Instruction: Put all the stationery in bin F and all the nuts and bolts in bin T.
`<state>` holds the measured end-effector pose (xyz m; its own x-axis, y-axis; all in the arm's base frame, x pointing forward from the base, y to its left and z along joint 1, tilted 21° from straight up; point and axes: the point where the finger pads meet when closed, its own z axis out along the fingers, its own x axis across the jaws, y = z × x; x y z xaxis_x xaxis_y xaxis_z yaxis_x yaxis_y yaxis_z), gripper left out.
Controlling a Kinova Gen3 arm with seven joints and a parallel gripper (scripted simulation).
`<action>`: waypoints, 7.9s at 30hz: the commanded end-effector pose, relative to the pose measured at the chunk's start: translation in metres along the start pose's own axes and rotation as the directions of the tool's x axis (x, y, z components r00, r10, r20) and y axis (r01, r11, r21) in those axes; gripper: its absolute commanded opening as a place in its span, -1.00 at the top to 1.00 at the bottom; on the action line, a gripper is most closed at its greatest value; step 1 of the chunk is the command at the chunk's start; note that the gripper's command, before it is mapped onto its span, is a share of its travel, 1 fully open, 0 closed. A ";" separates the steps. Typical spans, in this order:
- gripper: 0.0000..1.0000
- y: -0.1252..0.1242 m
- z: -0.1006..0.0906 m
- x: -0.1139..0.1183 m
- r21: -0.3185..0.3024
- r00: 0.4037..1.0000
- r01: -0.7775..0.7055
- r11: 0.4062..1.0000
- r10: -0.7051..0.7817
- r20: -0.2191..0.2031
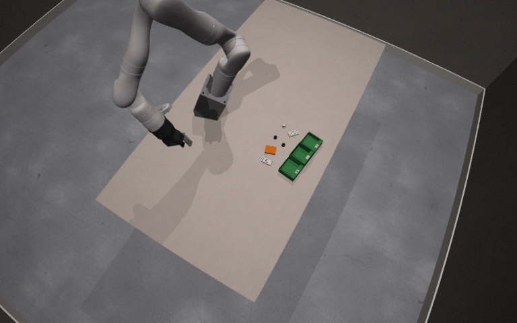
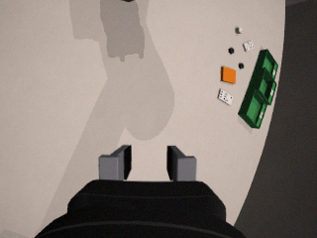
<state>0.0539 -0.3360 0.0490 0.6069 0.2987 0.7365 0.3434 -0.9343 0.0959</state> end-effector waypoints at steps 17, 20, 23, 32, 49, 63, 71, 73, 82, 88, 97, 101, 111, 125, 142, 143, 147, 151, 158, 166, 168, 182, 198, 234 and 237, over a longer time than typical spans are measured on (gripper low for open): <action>0.39 -0.004 0.058 0.057 0.219 0.976 0.134 0.966 -0.167 0.137; 0.39 -0.006 0.064 0.066 0.250 0.967 0.158 0.955 -0.201 0.158; 0.39 -0.007 0.070 0.075 0.263 0.962 0.167 0.950 -0.215 0.166; 0.39 -0.017 0.095 0.114 0.362 0.905 0.262 0.895 -0.358 0.229; 0.39 -0.043 0.129 0.179 0.460 0.780 0.412 0.787 -0.565 0.269; 0.39 -0.077 0.153 0.233 0.497 0.659 0.536 0.682 -0.706 0.259; 0.39 -0.103 0.163 0.264 0.503 0.579 0.614 0.608 -0.780 0.236; 0.39 -0.105 0.164 0.267 0.503 0.579 0.614 0.608 -0.780 0.236; 0.39 -0.141 0.173 0.302 0.486 0.466 0.723 0.491 -0.866 0.182; 0.39 -0.175 0.177 0.329 0.458 0.392 0.791 0.406 -0.911 0.131; 0.39 -0.205 0.177 0.349 0.437 0.352 0.825 0.358 -0.931 0.099; 0.39 -0.205 0.177 0.349 0.437 0.352 0.825 0.358 -0.931 0.099; 0.39 -0.194 0.189 0.348 0.444 0.268 0.856 0.264 -0.962 0.055; 0.39 -0.121 0.270 0.343 0.387 -0.305 0.844 -0.372 -0.925 -0.225; 0.39 -0.073 0.323 0.339 0.130 -0.798 0.409 -0.903 -0.423 -0.428; 0.39 -0.073 0.323 0.339 0.108 -0.818 0.369 -0.923 -0.378 -0.434; 0.39 -0.073 0.323 0.339 0.064 -0.851 0.285 -0.956 -0.284 -0.443; 0.39 -0.073 0.323 0.339 -0.025 -0.890 0.111 -0.994 -0.088 -0.447; 0.39 -0.073 0.323 0.339 -0.177 -0.874 -0.201 -0.963 0.258 -0.411; 0.39 -0.073 0.323 0.339 -0.290 -0.776 -0.451 -0.844 0.531 -0.340; 0.39 -0.073 0.323 0.339 -0.323 -0.727 -0.526 -0.787 0.613 -0.310; 0.39 -0.073 0.323 0.339 -0.416 -0.474 -0.762 -0.496 0.865 -0.164; 0.39 -0.075 0.350 0.326 -0.416 -0.473 -0.762 -0.496 0.865 -0.164; 0.39 -0.078 0.376 0.313 -0.416 -0.474 -0.762 -0.496 0.865 -0.164; 0.39 -0.078 0.376 0.313 -0.416 -0.474 -0.762 -0.496 0.865 -0.164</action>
<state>0.4865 -0.0965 0.0192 -0.1080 -0.9818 -0.1563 -0.9315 0.1548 -0.3290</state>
